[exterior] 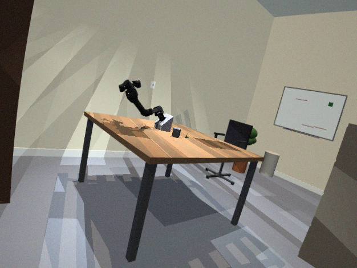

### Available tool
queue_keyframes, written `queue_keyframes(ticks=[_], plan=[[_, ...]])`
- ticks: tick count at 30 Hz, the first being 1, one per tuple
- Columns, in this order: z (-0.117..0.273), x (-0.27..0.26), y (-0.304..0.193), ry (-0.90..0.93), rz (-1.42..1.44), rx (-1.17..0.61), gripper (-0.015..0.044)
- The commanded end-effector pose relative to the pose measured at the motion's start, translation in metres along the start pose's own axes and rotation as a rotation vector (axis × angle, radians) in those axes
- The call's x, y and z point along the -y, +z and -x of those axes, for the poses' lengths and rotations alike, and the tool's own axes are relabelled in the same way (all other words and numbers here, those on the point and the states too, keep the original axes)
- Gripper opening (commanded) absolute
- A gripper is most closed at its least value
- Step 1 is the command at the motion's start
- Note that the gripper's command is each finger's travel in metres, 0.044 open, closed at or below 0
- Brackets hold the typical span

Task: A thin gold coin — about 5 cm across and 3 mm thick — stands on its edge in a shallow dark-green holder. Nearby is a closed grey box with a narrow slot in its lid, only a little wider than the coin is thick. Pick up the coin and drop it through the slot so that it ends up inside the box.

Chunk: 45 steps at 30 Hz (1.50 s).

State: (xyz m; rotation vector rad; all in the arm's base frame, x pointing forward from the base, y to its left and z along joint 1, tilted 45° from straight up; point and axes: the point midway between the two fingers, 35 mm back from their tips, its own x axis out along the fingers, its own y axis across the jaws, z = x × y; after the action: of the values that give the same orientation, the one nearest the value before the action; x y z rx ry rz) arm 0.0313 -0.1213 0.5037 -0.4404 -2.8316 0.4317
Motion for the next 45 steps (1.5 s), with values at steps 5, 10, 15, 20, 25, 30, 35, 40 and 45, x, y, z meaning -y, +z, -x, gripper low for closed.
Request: queue_keyframes(ticks=[5,10,15,20,25,30,35,40,45], plan=[[-0.046,-0.030,-0.007,0.153,-0.094,0.047,0.0269],[-0.088,-0.059,-0.011,0.317,-0.323,0.053,0.0161],[-0.139,-0.119,-0.013,0.594,-0.673,-0.020,0.0161],[-0.171,-0.202,-0.011,0.895,-1.052,-0.210,0.0161],[-0.172,-0.291,-0.002,1.166,-1.394,-0.514,0.0161],[-0.147,-0.374,0.014,1.379,-1.683,-0.922,0.0161],[-0.121,-0.419,0.029,1.456,-1.819,-1.234,0.0161],[-0.067,-0.478,0.058,1.536,-1.942,-1.790,0.0161],[-0.002,-0.519,0.099,1.489,-1.958,-2.427,0.0161]])
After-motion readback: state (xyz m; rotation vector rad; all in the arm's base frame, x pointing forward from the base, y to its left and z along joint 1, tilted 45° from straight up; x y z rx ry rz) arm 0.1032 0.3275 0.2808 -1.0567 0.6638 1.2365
